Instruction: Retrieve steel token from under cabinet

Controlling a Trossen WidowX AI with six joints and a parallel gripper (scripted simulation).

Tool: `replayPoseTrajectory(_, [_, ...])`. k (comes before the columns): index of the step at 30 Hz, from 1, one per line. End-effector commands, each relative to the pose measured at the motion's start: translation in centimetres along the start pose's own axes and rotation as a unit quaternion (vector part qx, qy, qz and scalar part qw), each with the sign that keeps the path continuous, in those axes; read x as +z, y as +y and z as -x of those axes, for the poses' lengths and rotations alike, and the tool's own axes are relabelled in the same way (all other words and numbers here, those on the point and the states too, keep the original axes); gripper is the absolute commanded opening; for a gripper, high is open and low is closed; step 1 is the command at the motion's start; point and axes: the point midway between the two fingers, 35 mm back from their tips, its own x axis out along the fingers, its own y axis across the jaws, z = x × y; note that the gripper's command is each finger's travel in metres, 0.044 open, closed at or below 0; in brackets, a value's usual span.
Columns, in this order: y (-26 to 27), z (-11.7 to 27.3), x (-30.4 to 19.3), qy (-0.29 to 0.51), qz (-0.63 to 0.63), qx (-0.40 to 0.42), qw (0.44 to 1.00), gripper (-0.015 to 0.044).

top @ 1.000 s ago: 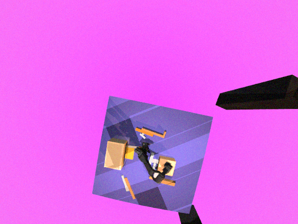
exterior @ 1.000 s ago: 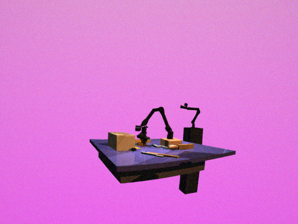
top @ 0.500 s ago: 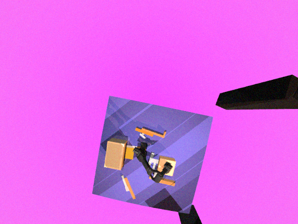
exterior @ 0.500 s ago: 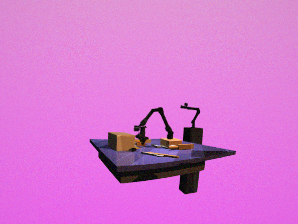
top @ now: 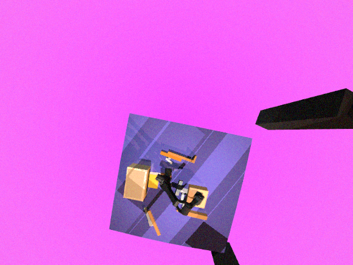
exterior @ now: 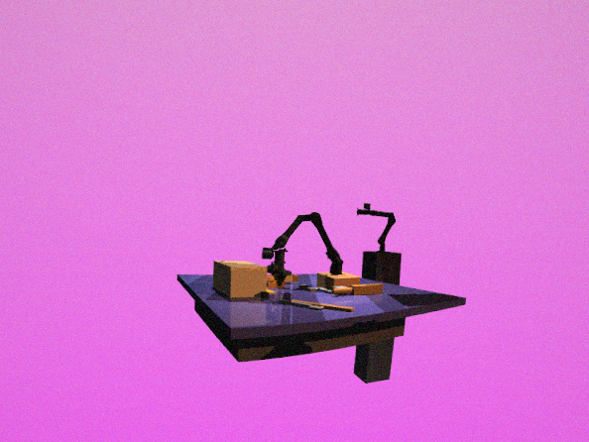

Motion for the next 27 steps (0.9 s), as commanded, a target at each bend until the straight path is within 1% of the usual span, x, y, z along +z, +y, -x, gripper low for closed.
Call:
replayPoseTrajectory(1, [-0.1, 0.1, 0.6, -0.001, -0.001, -0.001, 1.0, 0.0])
replayPoseTrajectory(27, [0.0, 0.1, 3.3, -0.002, -0.001, -0.001, 1.0, 0.0])
